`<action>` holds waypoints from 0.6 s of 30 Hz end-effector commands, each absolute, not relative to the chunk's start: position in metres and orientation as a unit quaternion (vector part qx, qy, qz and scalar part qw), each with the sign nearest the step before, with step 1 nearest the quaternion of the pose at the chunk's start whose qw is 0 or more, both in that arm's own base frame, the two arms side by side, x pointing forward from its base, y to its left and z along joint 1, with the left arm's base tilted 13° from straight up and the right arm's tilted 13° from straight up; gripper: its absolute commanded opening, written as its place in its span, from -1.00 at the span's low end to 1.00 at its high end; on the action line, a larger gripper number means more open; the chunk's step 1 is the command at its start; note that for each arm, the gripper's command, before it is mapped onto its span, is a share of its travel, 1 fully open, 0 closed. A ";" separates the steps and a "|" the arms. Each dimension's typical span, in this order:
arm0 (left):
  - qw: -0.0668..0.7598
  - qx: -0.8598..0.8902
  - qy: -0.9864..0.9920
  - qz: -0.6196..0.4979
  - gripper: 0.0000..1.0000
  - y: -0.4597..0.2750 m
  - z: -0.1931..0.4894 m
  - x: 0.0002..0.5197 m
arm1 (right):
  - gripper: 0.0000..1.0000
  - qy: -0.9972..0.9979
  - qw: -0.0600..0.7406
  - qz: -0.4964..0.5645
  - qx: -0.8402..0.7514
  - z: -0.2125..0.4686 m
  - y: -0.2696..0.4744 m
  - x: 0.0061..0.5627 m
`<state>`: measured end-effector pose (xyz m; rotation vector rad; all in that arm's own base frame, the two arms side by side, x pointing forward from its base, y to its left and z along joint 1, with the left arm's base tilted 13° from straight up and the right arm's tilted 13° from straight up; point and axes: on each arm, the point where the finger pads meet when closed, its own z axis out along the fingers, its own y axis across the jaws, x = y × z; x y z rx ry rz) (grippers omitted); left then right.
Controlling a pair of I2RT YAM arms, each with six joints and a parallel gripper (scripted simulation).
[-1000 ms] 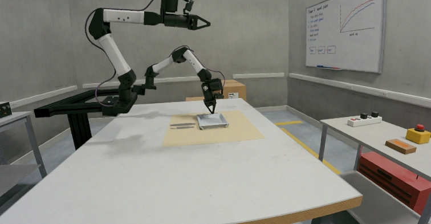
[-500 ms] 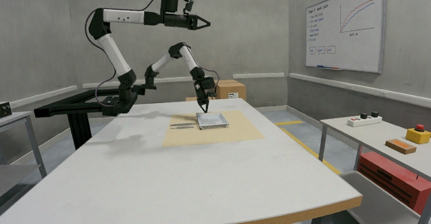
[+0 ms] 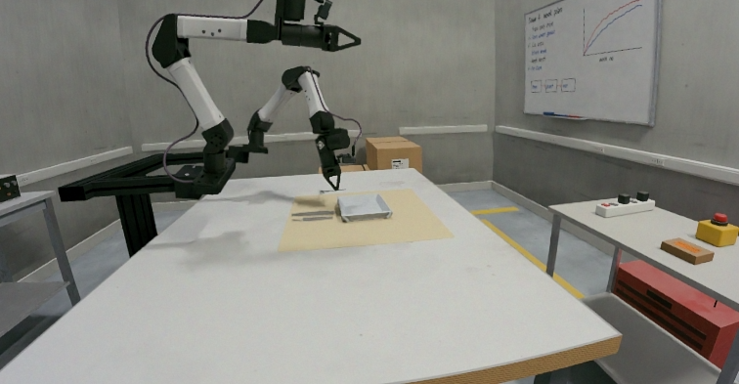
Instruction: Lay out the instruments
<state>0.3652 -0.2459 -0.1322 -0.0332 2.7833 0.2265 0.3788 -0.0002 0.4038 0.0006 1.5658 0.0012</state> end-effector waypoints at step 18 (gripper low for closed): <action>0.175 0.015 0.982 0.066 -0.88 -0.227 -0.183 0.306 | -0.43 0.711 0.703 -0.005 -0.002 0.399 -0.001 0.380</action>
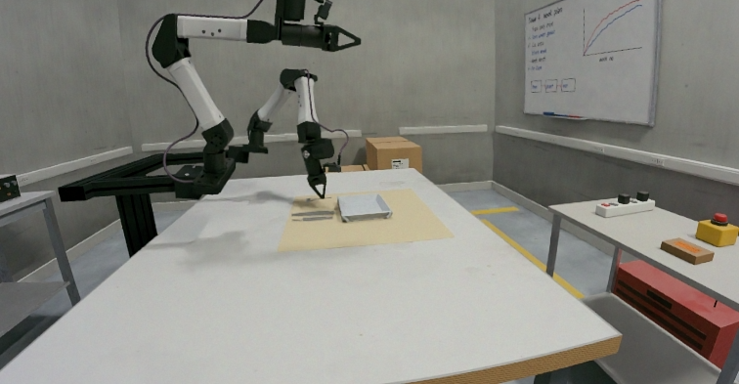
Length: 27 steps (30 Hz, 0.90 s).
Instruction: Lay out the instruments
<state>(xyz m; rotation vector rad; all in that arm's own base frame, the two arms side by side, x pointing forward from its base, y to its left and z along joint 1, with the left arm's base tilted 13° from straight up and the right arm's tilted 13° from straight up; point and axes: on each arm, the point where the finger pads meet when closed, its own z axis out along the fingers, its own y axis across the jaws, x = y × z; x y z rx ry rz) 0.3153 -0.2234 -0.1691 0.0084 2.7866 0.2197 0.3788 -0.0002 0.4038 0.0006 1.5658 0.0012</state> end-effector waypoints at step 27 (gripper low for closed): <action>0.168 0.012 0.983 0.072 -0.88 -0.212 -0.207 0.300 | -0.43 0.711 0.703 -0.005 -0.002 0.399 -0.001 0.380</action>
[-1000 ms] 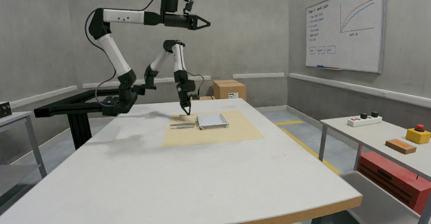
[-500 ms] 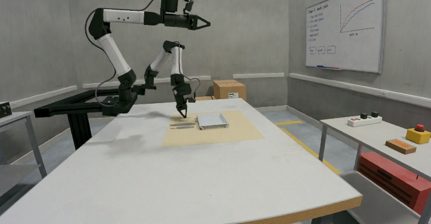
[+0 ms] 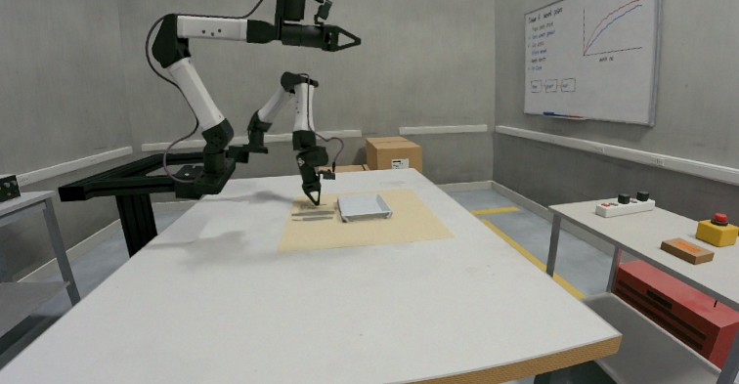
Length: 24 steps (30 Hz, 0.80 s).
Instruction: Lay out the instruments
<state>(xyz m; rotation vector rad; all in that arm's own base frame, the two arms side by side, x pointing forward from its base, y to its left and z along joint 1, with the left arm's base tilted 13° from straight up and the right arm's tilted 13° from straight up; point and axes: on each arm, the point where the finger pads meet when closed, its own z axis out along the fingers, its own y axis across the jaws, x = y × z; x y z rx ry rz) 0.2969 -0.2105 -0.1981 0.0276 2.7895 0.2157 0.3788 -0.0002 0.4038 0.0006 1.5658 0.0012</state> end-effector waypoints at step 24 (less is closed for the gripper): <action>0.155 0.014 0.984 0.084 -0.79 -0.203 -0.221 0.293 | -0.43 0.711 0.703 -0.005 -0.002 0.399 -0.001 0.380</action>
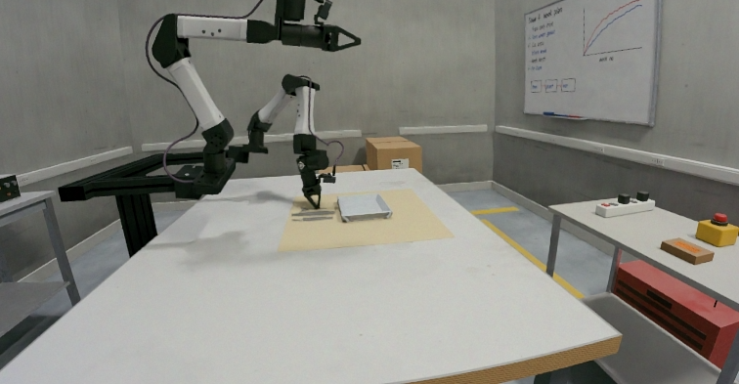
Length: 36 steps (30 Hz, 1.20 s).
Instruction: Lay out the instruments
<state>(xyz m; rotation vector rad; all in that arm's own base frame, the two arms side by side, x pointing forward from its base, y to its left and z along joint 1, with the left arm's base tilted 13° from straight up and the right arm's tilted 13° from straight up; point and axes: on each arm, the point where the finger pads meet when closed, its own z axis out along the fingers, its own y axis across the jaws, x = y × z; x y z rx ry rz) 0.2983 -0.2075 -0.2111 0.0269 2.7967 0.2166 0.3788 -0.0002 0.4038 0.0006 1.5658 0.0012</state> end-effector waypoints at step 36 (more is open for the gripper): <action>0.171 0.011 0.982 0.081 -0.79 -0.216 -0.153 0.287 | -0.43 0.711 0.703 -0.005 -0.002 0.399 -0.001 0.380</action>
